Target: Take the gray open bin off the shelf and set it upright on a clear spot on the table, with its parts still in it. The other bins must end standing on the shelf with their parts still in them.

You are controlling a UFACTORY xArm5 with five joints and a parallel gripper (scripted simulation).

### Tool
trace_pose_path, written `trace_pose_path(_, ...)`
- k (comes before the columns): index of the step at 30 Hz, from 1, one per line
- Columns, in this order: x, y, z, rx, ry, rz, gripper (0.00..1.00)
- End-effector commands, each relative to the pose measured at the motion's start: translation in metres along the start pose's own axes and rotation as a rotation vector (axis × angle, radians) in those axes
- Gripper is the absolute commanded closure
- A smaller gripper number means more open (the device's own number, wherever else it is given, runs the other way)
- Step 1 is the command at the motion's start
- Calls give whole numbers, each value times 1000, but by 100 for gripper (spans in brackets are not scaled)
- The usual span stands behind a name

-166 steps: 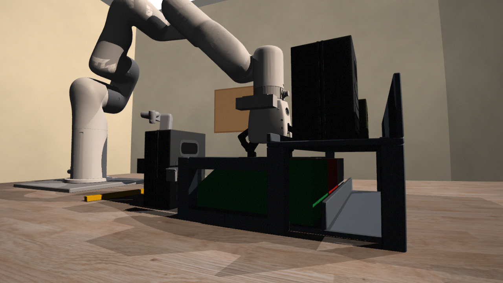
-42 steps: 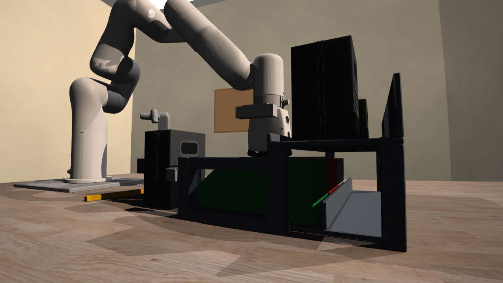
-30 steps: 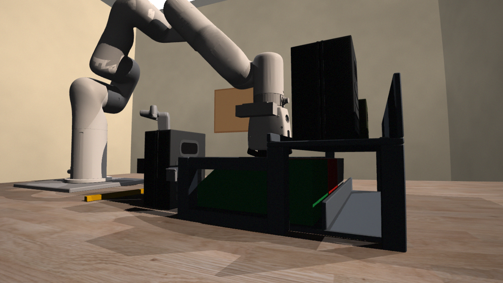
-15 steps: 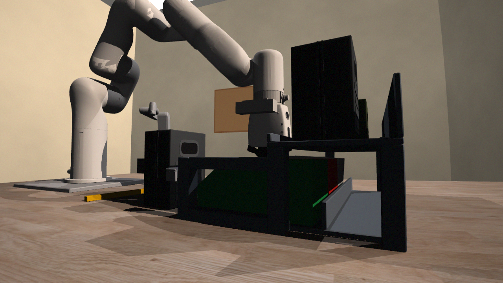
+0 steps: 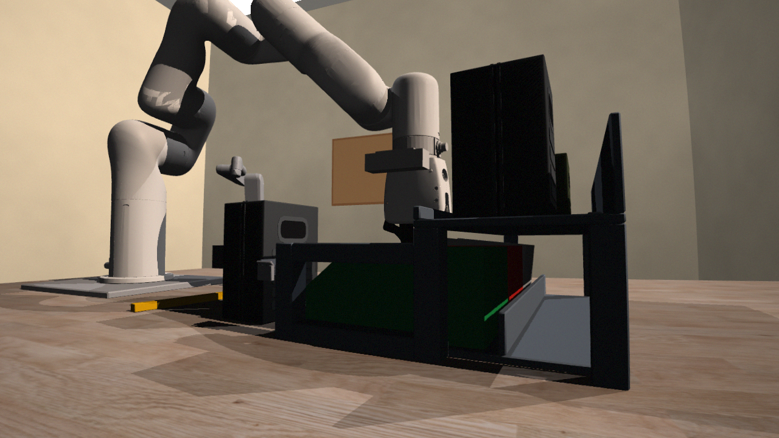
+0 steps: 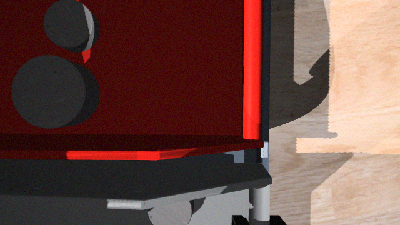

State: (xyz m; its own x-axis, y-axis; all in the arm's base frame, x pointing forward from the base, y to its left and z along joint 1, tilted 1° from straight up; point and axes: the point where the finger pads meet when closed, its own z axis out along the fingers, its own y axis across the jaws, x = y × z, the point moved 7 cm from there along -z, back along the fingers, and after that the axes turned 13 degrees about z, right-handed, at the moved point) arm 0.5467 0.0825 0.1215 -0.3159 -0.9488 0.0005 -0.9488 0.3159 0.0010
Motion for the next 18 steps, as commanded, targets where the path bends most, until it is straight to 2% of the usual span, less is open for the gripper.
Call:
trace_pose_path(1,-1,-1,-3,10,10,0,100)
trace_pose_path(11,-1,-1,-6,10,10,0,100)
trace_pose_path(18,1,12,-6,10,10,0,100)
